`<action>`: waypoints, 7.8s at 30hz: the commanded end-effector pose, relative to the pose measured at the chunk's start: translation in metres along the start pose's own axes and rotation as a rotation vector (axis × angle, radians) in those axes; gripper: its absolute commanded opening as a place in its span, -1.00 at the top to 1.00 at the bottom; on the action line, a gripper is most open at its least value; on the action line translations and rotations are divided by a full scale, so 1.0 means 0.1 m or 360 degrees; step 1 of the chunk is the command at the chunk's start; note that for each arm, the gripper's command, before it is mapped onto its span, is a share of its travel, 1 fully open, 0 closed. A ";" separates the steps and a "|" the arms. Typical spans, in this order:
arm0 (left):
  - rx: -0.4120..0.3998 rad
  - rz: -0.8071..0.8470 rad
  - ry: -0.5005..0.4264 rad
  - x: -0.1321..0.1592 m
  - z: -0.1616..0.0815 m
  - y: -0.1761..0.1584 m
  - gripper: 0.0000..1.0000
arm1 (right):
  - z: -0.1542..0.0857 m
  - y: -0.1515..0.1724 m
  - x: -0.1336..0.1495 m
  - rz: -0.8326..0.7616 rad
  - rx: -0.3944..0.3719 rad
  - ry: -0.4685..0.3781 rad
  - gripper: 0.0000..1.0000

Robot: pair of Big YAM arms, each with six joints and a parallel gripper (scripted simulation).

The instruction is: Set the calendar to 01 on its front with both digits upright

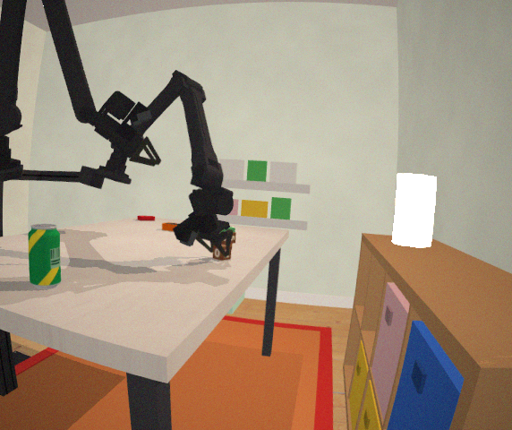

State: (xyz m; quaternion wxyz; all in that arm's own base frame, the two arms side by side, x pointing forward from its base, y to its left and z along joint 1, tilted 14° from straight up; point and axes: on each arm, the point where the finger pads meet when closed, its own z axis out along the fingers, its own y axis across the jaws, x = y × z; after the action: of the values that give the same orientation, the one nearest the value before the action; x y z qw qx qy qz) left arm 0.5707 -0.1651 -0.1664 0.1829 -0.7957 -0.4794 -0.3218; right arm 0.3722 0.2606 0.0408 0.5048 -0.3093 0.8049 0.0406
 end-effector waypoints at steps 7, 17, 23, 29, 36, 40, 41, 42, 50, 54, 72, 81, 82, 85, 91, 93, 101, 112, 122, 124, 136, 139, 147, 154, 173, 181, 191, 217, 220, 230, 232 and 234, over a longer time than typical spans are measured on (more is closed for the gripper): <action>-0.0089 -0.0059 0.0004 0.08 -0.46 0.19 -0.29 | 0.02 0.01 -0.05 0.0008 -0.0001 -0.0010 -1.00; -0.0127 -0.0096 0.0001 0.14 -0.93 0.05 -1.00 | 0.02 0.01 -0.05 0.0008 -0.0001 -0.0010 -1.00; -0.0050 -0.0043 0.0000 -0.01 -0.72 0.08 -1.00 | 0.02 0.01 -0.05 0.0008 -0.0001 -0.0010 -1.00; -0.0018 -0.0047 0.0002 0.03 -0.60 0.06 -1.00 | 0.02 0.01 -0.05 0.0008 -0.0001 -0.0010 -1.00; -0.0065 -0.0429 -0.0050 0.08 -0.66 0.12 -0.28 | 0.02 0.01 -0.05 0.0008 -0.0001 -0.0010 -1.00; -0.0072 -0.0739 -0.0124 0.06 -0.65 0.17 -0.28 | 0.02 0.01 -0.05 0.0008 -0.0001 -0.0010 -1.00; -0.0071 -0.0809 -0.0139 0.06 -0.64 0.18 -0.28 | 0.02 0.01 -0.05 0.0008 -0.0001 -0.0010 -1.00; -0.0070 -0.0876 -0.0154 0.06 -0.64 0.19 -0.28 | 0.02 0.01 -0.05 0.0008 -0.0001 -0.0010 -1.00; -0.0051 -0.1327 -0.0246 0.06 -0.63 0.25 -0.28 | 0.02 0.01 -0.05 0.0008 -0.0001 -0.0010 -1.00; -0.0058 -0.1610 -0.0306 0.16 -0.72 0.34 -0.28 | 0.02 0.01 -0.05 0.0008 -0.0001 -0.0010 -1.00; 0.0044 -0.2678 -0.0355 0.35 -0.66 0.37 -0.28 | 0.02 0.01 -0.05 0.0008 -0.0001 -0.0010 -1.00; 0.0112 -0.3114 -0.0344 0.43 -0.63 0.34 -0.28 | 0.02 0.01 -0.05 0.0008 -0.0001 -0.0010 -1.00; 0.0125 -0.3179 -0.0339 0.42 -0.61 0.32 -0.28 | 0.02 0.01 -0.05 0.0008 -0.0001 -0.0010 -1.00; 0.0160 -0.3403 -0.0337 0.47 -0.61 0.32 -0.28 | 0.02 0.01 -0.05 0.0008 -0.0001 -0.0010 -1.00; 0.0254 -0.3800 -0.0306 0.49 -0.54 0.26 -0.28 | 0.02 0.01 -0.05 0.0008 -0.0001 -0.0010 -1.00; 0.0287 -0.3936 -0.0315 0.54 -0.58 0.27 -0.28 | 0.02 0.01 -0.05 0.0008 -0.0001 -0.0010 -1.00; 0.0466 -0.4333 -0.0275 0.49 -0.53 0.21 -0.28 | 0.02 0.01 -0.05 0.0008 -0.0001 -0.0010 -1.00; 0.1081 -0.4886 -0.0065 0.33 -0.28 0.09 -0.28 | 0.02 0.01 -0.05 0.0008 -0.0001 -0.0010 -1.00; 0.1292 -0.4885 -0.0043 0.25 -0.31 0.08 -0.28 | 0.02 0.01 -0.05 0.0008 -0.0001 -0.0010 -1.00; 0.1290 -0.4877 -0.0047 0.25 -0.31 0.08 -0.28 | 0.02 0.01 -0.05 0.0008 -0.0001 -0.0010 -1.00; 0.1287 -0.4905 -0.0089 0.13 -0.23 0.17 -0.28 | 0.02 0.01 -0.05 0.0008 -0.0001 -0.0010 -1.00; 0.1286 -0.4909 -0.0078 0.17 -0.13 0.15 -0.28 | 0.02 0.01 -0.05 0.0008 -0.0001 -0.0010 -1.00; 0.1283 -0.4898 -0.0080 0.13 -0.01 0.15 -0.28 | 0.02 0.01 -0.05 0.0008 -0.0001 -0.0010 -1.00; 0.1284 -0.4898 -0.0080 0.09 0.06 0.15 -0.28 | 0.02 0.01 -0.05 0.0008 -0.0001 -0.0010 -1.00; 0.1290 -0.4912 -0.0081 0.31 -0.36 0.08 -0.28 | 0.02 0.01 -0.05 0.0008 -0.0001 -0.0010 -1.00; 0.1287 -0.4891 -0.0068 0.31 -0.40 0.07 -0.28 | 0.02 0.01 -0.05 0.0008 -0.0001 -0.0010 -1.00; 0.1287 -0.4883 -0.0048 0.16 -0.20 0.02 -0.28 | 0.02 0.01 -0.05 0.0008 -0.0001 -0.0010 -1.00; 0.1284 -0.4898 -0.0076 0.10 0.09 0.10 -0.28 | 0.02 0.01 -0.05 0.0008 -0.0001 -0.0010 -1.00; 0.1286 -0.4899 -0.0067 0.10 0.09 0.09 -0.28 | 0.02 0.01 -0.05 0.0008 -0.0001 -0.0010 -1.00; 0.1280 -0.4891 -0.0080 0.10 -0.04 0.07 -0.03 | 0.02 0.01 -0.05 0.0008 -0.0001 -0.0010 -1.00; 0.1280 -0.4891 -0.0080 0.10 -0.04 0.07 0.03 | 0.02 0.01 -0.05 0.0008 -0.0001 -0.0010 -1.00; 0.1280 -0.4891 -0.0080 0.10 -0.04 0.07 0.03 | 0.02 0.01 -0.05 0.0008 -0.0001 -0.0010 -1.00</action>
State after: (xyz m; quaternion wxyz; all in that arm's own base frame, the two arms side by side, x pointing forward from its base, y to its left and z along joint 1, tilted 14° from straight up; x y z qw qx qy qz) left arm 0.5713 -0.1632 -0.1561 0.1182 -0.5181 0.8461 0.0417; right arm 0.3722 0.2606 0.0408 0.5048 -0.3093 0.8049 0.0406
